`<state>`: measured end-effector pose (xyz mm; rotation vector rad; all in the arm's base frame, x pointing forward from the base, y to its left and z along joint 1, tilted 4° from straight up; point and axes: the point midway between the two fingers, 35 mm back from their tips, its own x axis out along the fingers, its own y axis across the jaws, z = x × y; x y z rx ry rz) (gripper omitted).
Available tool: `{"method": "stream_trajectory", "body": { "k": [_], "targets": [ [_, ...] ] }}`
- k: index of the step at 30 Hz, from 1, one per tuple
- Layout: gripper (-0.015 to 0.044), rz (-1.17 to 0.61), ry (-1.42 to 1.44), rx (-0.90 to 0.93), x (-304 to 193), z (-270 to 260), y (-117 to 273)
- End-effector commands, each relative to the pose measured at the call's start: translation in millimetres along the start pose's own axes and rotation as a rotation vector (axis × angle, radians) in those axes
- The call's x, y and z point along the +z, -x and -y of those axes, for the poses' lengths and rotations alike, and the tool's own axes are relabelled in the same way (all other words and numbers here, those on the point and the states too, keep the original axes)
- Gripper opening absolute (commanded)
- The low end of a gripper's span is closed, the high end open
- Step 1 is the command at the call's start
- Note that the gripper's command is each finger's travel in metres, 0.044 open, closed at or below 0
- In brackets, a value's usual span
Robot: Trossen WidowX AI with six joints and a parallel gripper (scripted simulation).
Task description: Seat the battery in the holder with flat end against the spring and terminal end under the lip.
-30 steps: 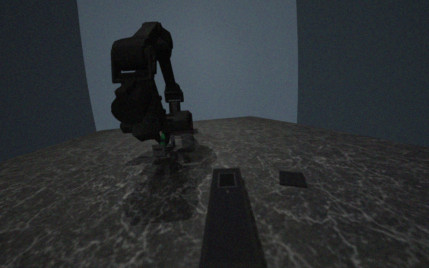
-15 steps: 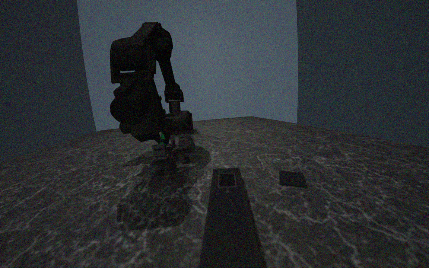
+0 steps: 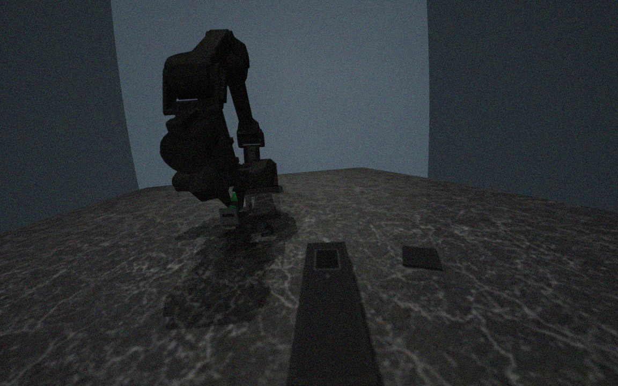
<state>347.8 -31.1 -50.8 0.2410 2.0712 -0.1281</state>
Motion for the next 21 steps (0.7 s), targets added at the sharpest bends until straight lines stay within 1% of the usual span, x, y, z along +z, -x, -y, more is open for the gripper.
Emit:
{"method": "stream_trajectory", "body": {
  "k": [1,21],
  "targets": [
    [0.0082,0.035,0.002,-0.005,4.7,0.5,0.1],
    [0.0082,0.118,0.0,-0.007,4.8,0.0,-3.5]
  ]
}}
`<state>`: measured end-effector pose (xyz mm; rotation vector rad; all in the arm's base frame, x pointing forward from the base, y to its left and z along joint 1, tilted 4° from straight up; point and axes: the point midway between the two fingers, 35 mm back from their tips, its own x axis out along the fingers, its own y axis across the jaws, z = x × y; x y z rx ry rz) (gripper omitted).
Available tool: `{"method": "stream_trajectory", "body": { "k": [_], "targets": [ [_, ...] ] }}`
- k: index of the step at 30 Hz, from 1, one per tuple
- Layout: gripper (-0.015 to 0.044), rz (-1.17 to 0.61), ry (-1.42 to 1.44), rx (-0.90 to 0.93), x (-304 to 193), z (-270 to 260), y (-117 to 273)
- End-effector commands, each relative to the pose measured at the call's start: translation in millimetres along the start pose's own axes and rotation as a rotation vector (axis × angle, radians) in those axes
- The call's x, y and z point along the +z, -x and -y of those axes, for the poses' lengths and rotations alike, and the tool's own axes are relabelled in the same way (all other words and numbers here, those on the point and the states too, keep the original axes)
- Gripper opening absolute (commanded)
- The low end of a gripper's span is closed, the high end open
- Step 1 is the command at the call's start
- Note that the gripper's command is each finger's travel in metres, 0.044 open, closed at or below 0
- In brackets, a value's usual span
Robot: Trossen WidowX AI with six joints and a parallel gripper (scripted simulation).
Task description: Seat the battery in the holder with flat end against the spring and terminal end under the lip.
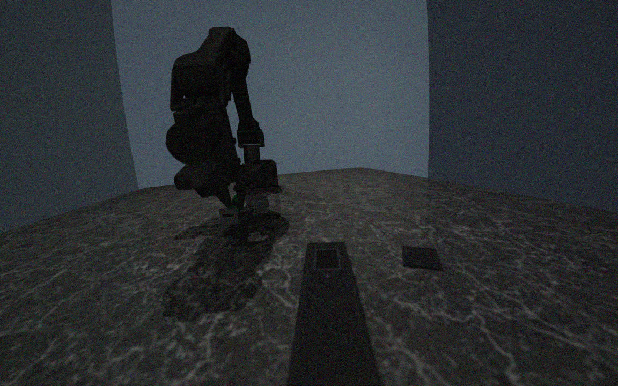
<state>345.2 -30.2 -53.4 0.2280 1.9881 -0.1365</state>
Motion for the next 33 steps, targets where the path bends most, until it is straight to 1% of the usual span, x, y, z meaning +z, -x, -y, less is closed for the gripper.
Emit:
{"method": "stream_trajectory", "body": {
  "k": [1,33],
  "targets": [
    [0.0082,0.038,-0.002,-0.004,5.8,0.3,-0.5],
    [0.0082,0.169,-0.007,-0.005,2.9,-0.1,-5.8]
  ]
}}
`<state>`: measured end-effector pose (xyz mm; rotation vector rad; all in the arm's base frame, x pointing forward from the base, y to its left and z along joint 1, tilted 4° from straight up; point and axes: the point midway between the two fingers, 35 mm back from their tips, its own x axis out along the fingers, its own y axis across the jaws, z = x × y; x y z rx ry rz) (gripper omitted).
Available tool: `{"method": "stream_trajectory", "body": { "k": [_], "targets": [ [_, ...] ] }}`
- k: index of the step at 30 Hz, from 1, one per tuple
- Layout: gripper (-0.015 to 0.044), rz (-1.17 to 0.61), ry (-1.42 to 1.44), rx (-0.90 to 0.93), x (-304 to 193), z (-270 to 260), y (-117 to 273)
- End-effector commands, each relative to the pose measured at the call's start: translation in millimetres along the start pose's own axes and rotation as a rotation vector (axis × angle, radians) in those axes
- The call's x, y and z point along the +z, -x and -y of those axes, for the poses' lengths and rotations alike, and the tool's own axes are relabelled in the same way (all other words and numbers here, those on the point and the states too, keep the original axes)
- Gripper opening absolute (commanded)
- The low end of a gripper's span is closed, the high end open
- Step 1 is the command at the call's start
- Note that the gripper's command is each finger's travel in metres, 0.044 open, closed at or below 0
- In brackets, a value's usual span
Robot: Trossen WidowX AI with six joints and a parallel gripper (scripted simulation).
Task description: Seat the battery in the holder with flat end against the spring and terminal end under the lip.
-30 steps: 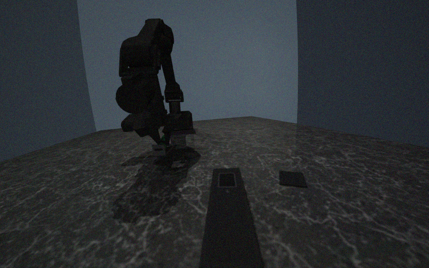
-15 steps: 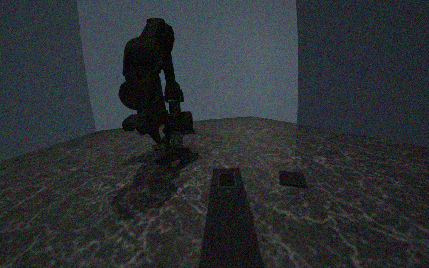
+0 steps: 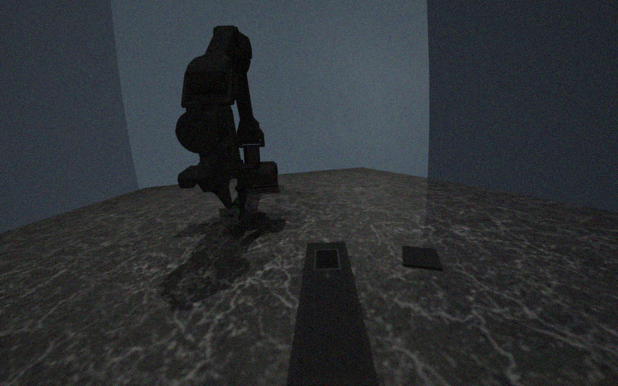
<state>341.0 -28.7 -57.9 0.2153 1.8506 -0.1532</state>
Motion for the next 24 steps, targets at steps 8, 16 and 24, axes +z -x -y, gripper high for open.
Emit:
{"method": "stream_trajectory", "body": {
  "k": [8,16,24],
  "targets": [
    [0.0082,0.063,-0.004,-0.004,3.5,0.4,-1.6],
    [0.0082,0.096,-0.006,-0.003,1.9,0.4,-2.6],
    [0.0082,0.127,-0.009,-0.001,-0.1,0.5,-3.6]
  ]
}}
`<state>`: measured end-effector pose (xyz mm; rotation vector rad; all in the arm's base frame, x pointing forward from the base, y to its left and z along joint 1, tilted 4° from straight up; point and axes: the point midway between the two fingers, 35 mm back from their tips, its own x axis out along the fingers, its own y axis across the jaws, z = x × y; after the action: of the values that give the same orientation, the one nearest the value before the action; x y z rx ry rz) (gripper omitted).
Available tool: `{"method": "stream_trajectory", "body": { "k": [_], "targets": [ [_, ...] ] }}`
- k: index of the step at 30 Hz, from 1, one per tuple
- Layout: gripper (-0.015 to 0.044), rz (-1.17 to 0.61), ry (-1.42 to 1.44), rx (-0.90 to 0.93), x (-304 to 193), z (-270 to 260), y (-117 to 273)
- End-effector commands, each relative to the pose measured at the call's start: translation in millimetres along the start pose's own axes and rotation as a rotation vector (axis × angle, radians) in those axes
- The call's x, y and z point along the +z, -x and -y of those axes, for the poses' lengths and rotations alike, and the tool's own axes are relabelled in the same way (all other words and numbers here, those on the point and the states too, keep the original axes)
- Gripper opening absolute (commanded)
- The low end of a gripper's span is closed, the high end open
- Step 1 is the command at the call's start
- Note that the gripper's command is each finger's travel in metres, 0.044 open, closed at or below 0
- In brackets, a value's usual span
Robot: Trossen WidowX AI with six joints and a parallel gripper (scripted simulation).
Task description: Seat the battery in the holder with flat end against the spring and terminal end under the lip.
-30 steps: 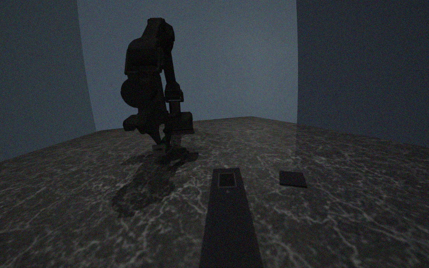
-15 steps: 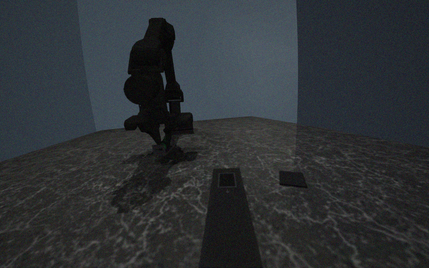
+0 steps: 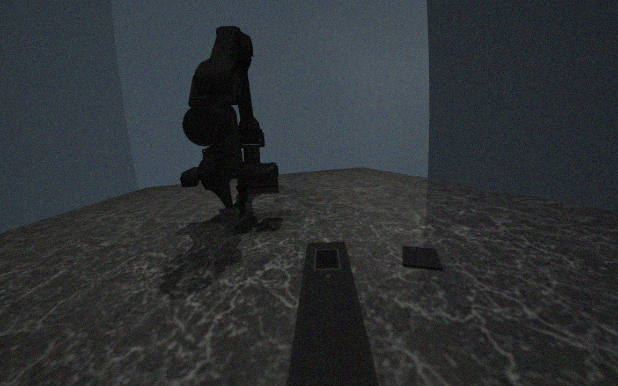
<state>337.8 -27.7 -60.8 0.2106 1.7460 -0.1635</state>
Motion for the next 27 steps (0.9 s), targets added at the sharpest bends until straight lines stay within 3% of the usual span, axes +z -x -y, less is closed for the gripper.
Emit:
{"method": "stream_trajectory", "body": {
  "k": [1,27],
  "targets": [
    [0.0082,0.026,-0.004,-0.005,2,1,0],
    [0.0082,0.054,-0.007,0.004,-11,1,-3]
  ]
}}
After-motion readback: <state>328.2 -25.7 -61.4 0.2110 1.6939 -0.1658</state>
